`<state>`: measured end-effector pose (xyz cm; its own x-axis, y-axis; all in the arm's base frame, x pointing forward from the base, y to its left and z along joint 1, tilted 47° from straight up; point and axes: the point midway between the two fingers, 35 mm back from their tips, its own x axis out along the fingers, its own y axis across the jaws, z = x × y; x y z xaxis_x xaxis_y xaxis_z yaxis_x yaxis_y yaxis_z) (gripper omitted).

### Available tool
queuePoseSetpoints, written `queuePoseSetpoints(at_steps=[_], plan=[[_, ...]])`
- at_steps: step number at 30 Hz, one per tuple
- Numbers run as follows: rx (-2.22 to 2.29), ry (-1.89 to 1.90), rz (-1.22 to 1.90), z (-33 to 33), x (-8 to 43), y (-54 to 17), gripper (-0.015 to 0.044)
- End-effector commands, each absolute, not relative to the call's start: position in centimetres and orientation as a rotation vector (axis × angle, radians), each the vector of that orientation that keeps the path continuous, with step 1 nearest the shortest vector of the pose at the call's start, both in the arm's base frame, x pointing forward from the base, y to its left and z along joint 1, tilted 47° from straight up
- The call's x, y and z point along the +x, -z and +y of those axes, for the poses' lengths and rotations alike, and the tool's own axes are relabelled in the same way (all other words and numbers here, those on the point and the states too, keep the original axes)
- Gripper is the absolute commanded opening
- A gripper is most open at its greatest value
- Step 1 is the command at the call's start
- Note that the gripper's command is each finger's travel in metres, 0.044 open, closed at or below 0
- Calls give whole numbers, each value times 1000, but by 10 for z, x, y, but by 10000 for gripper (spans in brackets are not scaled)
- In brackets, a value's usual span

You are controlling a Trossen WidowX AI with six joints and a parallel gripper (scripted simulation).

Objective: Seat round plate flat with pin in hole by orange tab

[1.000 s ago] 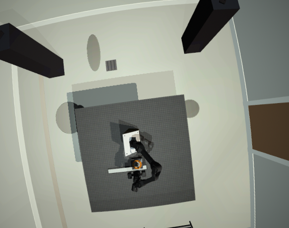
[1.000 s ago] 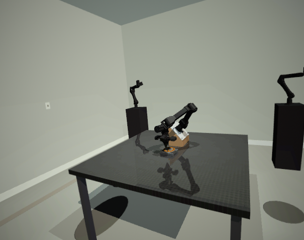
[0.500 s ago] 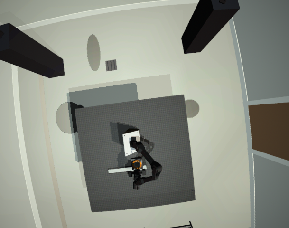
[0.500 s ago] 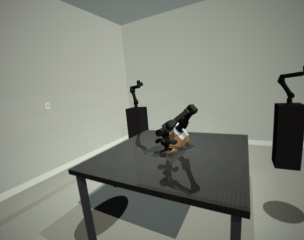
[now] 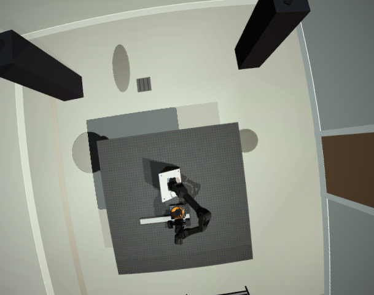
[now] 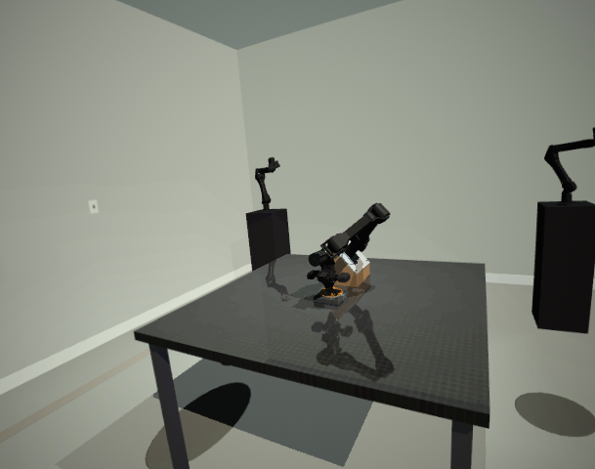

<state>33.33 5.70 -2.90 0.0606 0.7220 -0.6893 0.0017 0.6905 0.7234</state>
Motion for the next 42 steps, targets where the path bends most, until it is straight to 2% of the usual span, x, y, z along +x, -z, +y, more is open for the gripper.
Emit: queuePoseSetpoints(at_steps=[1, 42], plan=[[654, -618, 1428, 64, 329, 26, 0], [655, -618, 1429, 77, 316, 13, 0]])
